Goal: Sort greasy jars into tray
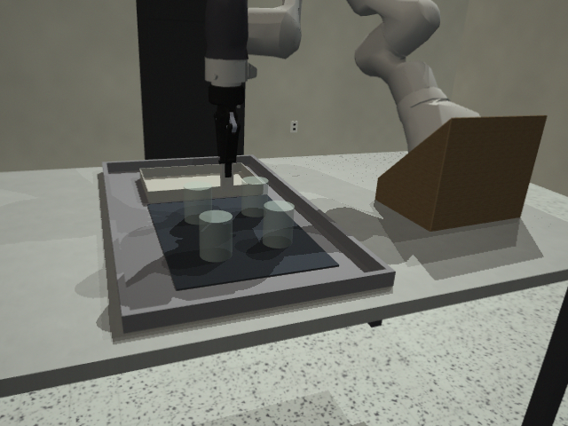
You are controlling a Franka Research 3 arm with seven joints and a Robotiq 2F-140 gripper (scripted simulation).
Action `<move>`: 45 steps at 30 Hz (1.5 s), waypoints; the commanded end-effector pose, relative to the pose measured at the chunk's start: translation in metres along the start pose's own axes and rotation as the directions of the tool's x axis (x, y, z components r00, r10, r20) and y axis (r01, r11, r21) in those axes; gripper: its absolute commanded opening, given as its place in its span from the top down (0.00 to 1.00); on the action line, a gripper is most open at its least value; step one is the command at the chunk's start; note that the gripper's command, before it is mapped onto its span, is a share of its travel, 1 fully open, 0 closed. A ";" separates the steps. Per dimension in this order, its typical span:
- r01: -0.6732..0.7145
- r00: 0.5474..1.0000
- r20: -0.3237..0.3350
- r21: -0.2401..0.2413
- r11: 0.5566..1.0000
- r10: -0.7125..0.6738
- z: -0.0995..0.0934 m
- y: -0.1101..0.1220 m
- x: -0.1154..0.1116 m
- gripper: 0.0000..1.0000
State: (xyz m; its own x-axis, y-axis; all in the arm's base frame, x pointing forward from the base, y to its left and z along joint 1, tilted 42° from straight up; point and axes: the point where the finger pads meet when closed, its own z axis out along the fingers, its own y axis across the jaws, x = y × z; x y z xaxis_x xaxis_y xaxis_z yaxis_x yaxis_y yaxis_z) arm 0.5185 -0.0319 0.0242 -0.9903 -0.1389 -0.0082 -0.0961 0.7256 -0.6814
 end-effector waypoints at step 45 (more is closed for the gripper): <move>-0.008 1.000 0.020 -0.012 1.000 0.009 -0.001 0.004 -0.010 1.00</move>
State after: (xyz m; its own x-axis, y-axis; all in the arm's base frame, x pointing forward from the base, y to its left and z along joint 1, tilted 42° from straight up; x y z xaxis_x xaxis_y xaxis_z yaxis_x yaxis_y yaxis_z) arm 0.5270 -0.0267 0.0221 -0.9886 -0.1483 -0.0266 -0.0919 0.7335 -0.6734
